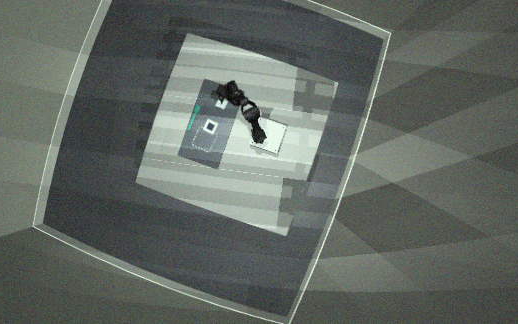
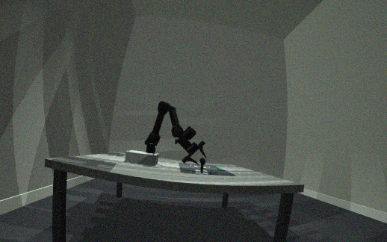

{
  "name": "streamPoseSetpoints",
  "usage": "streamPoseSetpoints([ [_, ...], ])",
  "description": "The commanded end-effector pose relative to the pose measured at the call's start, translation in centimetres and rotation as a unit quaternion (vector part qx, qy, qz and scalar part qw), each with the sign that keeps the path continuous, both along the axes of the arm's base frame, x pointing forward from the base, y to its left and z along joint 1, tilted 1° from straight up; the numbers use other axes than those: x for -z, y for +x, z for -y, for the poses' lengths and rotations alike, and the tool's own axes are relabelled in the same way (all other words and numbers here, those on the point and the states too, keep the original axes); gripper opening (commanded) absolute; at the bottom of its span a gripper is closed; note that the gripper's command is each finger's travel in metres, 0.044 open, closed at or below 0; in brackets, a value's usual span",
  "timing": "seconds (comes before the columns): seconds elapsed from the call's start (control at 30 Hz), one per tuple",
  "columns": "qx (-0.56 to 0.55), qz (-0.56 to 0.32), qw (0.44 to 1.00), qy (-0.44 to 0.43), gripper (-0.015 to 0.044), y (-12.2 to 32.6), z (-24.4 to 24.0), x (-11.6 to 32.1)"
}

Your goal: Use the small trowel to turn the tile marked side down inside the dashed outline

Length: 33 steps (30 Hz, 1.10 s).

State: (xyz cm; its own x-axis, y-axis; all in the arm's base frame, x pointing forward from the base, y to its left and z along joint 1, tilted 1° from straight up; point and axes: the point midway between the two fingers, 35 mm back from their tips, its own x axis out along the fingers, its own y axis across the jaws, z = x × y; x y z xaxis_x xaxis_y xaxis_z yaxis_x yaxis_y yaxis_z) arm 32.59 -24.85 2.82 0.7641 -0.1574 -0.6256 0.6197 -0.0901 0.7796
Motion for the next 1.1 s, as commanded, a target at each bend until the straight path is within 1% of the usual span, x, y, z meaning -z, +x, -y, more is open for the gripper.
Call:
streamPoseSetpoints([
  [0.0, 0.003, 0.001, 1.0, -0.001, 0.03, 0.7, 0.3, 0.4],
  [0.5, 0.002, 0.001, 1.0, -0.001, 0.03, 2.3, 0.5, 1.8],
  [0.7, 0.002, 0.001, 1.0, -0.001, 0.0142, 2.3, 0.5, 1.8],
  [1.07, 0.002, 0.001, 1.0, -0.001, 0.0069, 2.3, 0.5, 1.8],
])
